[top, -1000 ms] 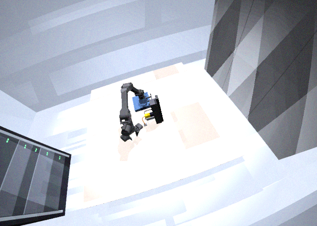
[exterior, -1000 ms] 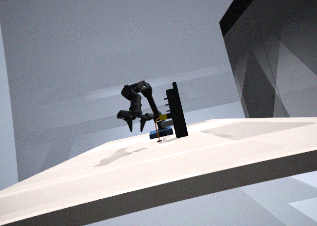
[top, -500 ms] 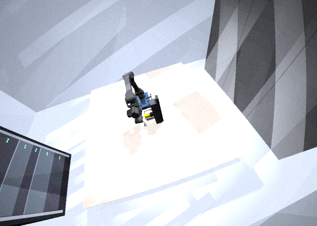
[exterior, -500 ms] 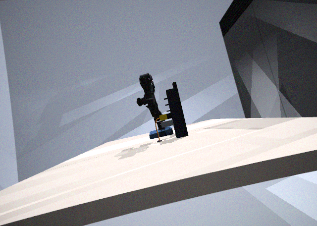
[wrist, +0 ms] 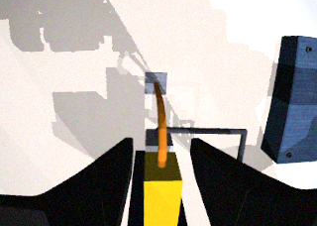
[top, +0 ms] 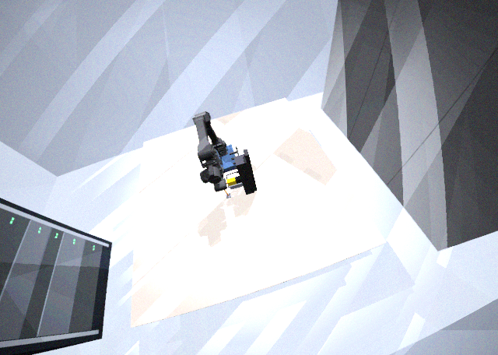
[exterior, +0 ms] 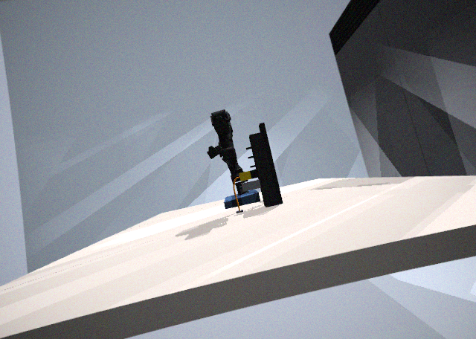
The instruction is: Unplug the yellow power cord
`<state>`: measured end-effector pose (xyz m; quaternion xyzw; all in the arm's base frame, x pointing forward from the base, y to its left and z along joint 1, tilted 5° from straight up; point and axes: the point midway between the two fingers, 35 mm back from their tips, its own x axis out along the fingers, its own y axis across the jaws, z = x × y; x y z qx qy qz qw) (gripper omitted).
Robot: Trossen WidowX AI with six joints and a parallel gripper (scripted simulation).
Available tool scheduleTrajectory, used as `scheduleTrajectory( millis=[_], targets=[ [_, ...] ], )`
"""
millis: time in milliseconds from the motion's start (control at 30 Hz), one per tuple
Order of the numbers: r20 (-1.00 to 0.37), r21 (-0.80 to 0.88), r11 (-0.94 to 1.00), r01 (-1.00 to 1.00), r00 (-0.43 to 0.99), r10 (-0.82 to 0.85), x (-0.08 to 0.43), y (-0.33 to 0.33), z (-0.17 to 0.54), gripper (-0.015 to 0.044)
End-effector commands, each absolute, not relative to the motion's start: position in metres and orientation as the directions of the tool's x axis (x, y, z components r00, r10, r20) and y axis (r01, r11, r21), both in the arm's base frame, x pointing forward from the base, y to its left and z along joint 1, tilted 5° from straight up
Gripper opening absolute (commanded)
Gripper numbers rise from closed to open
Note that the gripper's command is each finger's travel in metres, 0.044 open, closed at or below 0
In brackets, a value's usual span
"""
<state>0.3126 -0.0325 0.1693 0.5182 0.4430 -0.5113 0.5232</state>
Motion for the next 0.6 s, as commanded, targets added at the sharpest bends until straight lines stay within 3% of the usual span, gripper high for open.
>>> scheduleTrajectory(
  millis=[0,567],
  targets=[
    [-0.994,0.086,-0.057,0.995,0.082,-0.071,0.312,-0.026,0.169,0.0160],
    [-0.994,0.086,-0.057,0.995,0.082,-0.068,0.313,0.002,0.167,0.0160]
  ],
)
